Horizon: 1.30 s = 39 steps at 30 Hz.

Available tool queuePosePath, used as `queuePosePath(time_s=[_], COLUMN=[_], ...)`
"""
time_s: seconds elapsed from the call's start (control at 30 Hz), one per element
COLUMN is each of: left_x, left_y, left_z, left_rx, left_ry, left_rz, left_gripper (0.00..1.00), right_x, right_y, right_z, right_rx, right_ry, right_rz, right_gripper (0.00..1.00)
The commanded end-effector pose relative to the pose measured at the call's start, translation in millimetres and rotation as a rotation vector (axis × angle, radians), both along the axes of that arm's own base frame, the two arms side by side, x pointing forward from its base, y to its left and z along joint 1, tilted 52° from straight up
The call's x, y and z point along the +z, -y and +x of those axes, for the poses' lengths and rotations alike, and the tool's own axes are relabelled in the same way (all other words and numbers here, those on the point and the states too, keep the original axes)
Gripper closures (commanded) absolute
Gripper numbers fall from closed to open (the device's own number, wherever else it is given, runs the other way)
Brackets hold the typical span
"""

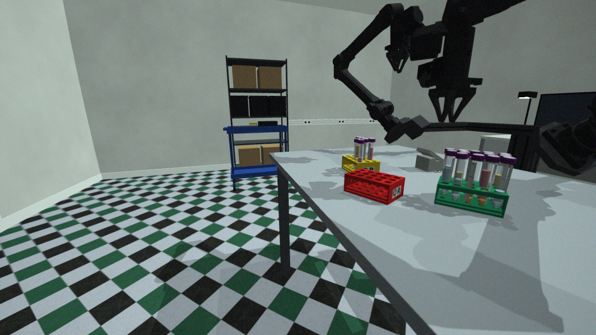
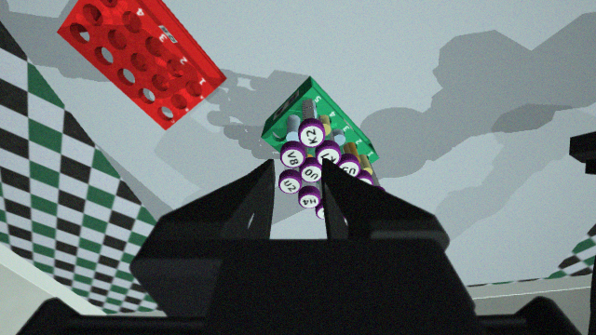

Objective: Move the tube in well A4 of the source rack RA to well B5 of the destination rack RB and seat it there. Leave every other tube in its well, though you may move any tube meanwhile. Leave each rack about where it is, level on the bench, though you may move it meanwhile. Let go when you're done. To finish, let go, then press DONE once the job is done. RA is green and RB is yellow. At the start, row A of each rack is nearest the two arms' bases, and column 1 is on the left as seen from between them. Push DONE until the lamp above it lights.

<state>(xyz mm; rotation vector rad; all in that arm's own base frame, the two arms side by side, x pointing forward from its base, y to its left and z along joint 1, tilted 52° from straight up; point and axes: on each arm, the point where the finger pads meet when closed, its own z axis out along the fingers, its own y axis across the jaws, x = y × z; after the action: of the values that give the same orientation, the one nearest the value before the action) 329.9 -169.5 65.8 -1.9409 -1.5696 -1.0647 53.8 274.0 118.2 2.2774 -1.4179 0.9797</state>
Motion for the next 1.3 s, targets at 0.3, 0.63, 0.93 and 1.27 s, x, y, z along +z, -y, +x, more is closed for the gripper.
queuePosePath(time_s=[0.3, 0.63, 0.93, 1.27], left_x=[8, 1, -16, -26], left_y=[-2, -7, -28, -40], left_z=[-5, -2, -2, 4], left_rx=[0.002, 0.006, 0.008, 0.008], left_ry=[0.016, 0.004, -0.013, -0.014], left_rz=[-0.016, -0.009, 0.011, 0.011], left_gripper=[0.70, 0.70, 0.70, 0.70], right_x=[5, 5, 5, 5], right_y=[-12, -12, -12, -12], right_z=[-1, -1, -1, -1], right_rx=[0.001, 0.001, 0.001, 0.001], right_ry=[-0.001, -0.001, -0.001, -0.001], right_rz=[0.033, 0.033, 0.033, 0.033], right_gripper=[0.70, 0.70, 0.70, 0.70])
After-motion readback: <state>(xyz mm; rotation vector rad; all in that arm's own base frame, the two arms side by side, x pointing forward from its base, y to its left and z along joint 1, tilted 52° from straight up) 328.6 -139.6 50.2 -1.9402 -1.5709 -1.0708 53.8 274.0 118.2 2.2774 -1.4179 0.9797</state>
